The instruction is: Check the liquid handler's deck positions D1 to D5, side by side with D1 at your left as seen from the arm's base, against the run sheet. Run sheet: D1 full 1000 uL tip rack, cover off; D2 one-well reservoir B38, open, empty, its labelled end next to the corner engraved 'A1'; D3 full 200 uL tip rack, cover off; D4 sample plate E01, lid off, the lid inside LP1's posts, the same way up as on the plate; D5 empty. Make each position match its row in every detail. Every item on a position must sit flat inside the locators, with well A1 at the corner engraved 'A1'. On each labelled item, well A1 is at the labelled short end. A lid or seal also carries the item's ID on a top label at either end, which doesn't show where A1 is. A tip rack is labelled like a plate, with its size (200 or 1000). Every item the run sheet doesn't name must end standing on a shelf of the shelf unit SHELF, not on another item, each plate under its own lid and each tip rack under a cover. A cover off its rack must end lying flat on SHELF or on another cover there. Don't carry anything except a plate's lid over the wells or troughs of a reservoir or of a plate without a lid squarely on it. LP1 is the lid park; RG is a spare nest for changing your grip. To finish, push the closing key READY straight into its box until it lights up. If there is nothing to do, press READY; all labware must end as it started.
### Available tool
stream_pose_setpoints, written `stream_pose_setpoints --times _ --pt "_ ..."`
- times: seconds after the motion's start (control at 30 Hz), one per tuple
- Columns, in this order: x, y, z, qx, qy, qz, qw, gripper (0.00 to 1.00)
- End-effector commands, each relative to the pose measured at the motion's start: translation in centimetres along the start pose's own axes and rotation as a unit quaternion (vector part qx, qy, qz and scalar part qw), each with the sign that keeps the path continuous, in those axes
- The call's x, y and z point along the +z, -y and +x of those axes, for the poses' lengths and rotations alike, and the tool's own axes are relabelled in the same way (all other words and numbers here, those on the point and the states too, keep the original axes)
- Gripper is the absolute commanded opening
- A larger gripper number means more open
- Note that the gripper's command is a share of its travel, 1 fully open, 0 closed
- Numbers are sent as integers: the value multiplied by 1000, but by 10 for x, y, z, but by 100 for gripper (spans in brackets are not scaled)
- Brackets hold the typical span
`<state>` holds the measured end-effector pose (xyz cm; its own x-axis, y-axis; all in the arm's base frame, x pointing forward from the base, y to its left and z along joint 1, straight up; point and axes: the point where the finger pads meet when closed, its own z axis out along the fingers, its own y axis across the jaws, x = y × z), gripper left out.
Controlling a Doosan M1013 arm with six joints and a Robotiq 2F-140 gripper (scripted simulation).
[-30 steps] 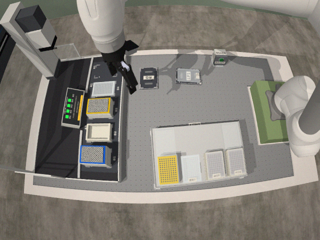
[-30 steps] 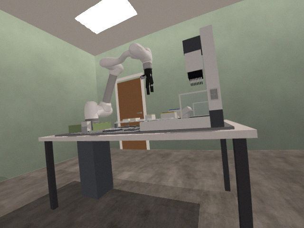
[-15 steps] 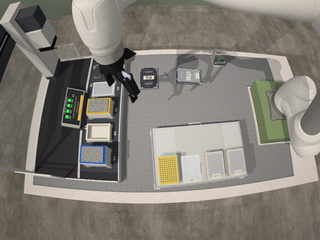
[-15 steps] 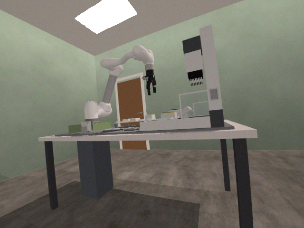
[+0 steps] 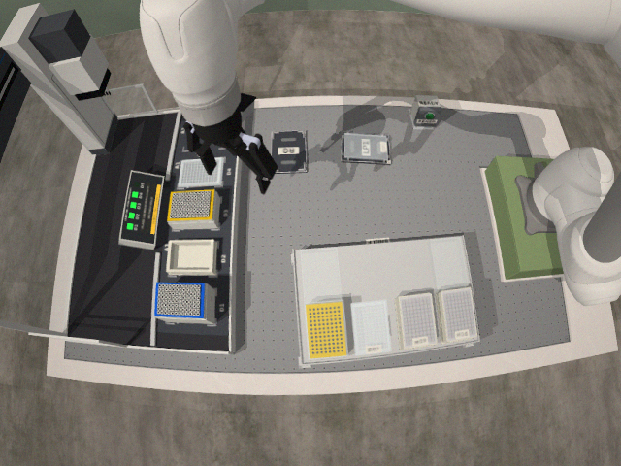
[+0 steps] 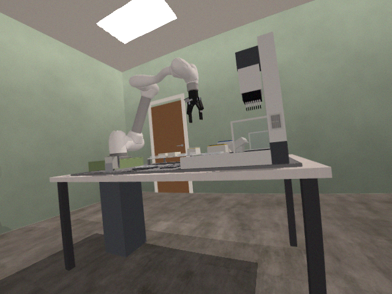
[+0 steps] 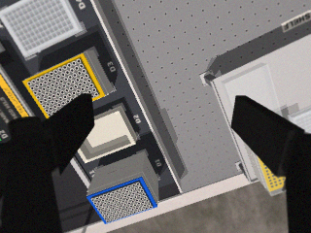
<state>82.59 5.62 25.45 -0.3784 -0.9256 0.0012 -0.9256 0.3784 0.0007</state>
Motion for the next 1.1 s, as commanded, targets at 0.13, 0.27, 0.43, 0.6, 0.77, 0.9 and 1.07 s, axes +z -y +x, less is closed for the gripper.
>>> stream_pose_setpoints --times 0.13,0.27,0.43,0.6,0.77,0.9,1.07 --pt "-1 0 0 -67 0 1 998 79" --pt "-1 0 0 -87 0 1 996 79" --pt "-1 0 0 -136 0 1 991 79" --pt "-1 0 0 -186 0 1 983 79" --pt "-1 -6 -14 -225 0 1 974 79" --pt "-1 -12 -27 -254 0 1 967 79" --pt "-1 -17 -38 -302 0 1 953 79"
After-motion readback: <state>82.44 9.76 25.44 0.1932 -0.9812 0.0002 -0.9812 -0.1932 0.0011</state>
